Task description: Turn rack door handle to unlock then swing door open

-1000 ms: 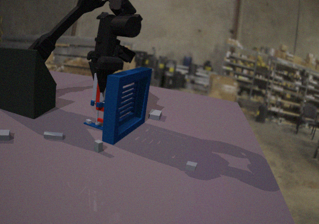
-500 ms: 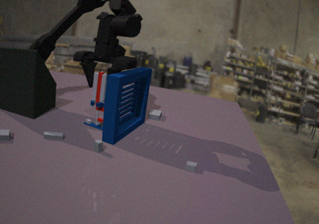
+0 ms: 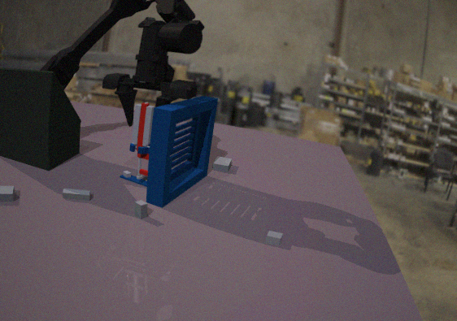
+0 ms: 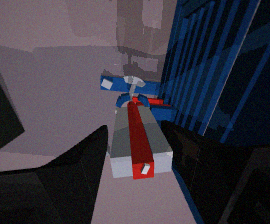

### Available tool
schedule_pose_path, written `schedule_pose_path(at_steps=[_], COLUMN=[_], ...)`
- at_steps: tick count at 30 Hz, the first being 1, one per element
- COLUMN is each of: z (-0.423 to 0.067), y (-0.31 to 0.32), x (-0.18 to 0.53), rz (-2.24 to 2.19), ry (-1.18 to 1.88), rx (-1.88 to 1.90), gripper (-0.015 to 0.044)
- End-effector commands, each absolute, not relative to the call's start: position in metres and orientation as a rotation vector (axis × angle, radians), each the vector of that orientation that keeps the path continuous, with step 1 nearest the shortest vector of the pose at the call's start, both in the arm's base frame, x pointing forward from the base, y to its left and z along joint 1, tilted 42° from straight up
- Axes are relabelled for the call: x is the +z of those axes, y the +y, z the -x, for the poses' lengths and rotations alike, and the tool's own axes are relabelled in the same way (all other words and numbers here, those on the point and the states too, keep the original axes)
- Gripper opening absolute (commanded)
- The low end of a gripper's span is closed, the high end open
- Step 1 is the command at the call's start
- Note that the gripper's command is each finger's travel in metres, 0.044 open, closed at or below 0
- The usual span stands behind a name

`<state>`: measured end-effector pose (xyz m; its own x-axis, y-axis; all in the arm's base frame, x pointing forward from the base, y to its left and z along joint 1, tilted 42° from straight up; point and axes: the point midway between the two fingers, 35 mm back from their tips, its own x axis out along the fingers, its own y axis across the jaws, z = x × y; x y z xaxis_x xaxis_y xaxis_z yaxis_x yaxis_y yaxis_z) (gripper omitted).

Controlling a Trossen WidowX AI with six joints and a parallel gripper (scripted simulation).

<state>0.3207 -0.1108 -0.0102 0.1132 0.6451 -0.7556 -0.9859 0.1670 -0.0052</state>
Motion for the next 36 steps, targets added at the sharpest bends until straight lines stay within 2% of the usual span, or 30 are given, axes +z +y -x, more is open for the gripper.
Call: schedule_pose_path(at_steps=[1,32,36], z=[-0.3212,-0.3212,-0.3211], y=[-0.1104,-0.1104,-0.1103], x=[-0.0104,-0.0104,-0.0104], rz=[0.607,0.607,0.604], ry=[0.696,0.696,0.698], rx=[1.31,1.31,1.309], gripper=[0.0231,0.0024,0.0019])
